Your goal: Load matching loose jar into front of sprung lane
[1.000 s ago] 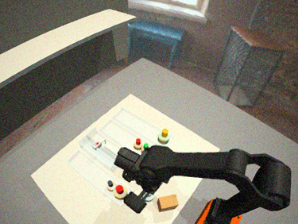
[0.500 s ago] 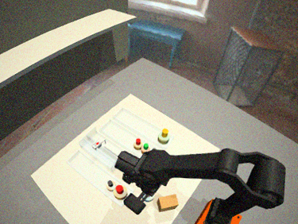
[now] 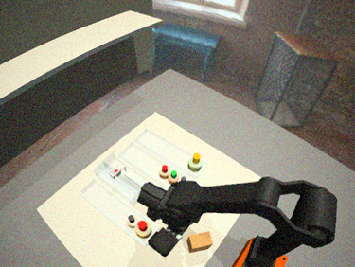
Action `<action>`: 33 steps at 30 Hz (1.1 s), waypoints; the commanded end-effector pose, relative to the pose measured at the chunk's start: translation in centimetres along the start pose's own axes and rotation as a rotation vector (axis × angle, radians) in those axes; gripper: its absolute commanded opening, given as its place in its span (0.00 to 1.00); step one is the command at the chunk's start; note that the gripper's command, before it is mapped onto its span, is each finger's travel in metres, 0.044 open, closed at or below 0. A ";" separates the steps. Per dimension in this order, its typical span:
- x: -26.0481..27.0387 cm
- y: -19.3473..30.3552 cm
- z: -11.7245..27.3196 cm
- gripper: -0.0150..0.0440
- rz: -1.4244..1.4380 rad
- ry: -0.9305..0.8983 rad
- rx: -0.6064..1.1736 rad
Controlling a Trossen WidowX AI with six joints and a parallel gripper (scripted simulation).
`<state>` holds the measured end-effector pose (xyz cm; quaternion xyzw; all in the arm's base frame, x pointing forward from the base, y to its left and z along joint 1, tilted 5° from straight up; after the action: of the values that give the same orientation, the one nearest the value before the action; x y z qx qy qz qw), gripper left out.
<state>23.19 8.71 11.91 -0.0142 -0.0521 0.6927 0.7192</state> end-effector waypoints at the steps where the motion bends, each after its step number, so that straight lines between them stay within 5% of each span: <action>1: 0.0 0.1 -0.2 0.55 -0.005 -0.002 0.007; 10: 0.3 -0.2 2.6 0.25 -0.005 -0.002 0.006; 22: 0.4 0.5 10.1 0.25 -0.005 -0.002 0.007; 33: -1.5 -1.6 8.5 0.25 0.020 0.000 0.006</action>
<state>22.93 7.49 21.24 -0.0159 -0.0532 0.6966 0.7153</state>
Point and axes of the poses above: the point midway between the two fingers, 35 mm back from their tips, its own z axis back along the fingers, its own x axis across the jaws, y = z × x, the point moved 9 cm from there along z, back along the fingers, and after that the axes turned 12 degrees about -z, right-handed, at the moved point
